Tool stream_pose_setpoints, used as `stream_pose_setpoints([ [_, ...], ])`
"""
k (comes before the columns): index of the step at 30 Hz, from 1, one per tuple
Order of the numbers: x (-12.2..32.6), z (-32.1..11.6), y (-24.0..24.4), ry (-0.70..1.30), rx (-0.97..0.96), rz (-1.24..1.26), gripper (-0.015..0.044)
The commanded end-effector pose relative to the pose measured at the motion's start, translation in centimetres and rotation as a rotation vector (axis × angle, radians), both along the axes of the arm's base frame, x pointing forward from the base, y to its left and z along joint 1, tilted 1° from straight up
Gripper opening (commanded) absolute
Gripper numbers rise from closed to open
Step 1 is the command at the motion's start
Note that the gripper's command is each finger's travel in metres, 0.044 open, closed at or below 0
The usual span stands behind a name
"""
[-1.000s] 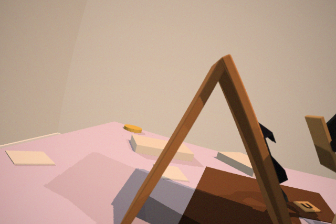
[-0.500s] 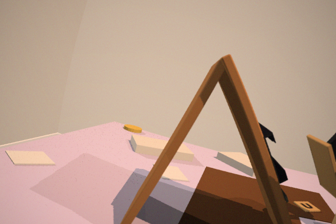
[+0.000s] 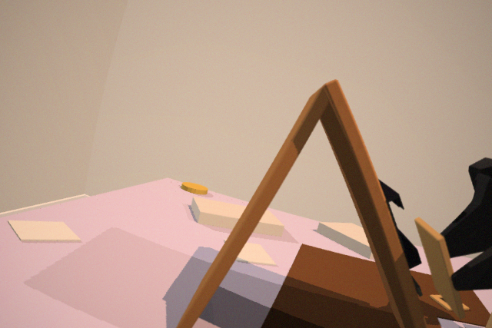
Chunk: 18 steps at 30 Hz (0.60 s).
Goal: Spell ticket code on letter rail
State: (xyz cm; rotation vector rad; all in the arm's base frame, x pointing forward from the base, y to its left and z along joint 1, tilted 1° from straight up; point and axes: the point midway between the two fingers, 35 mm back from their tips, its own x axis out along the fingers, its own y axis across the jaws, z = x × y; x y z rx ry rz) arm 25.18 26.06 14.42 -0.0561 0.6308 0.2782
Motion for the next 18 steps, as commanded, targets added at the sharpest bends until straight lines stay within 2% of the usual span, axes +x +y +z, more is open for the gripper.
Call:
stream_pose_setpoints([
  [1, 0.03, 0.00, -0.01, -0.001, -0.001, 0.005, 0.0000],
  [18, 0.21, 0.01, -0.92, -0.001, -0.001, 0.005, 0.0000],
])
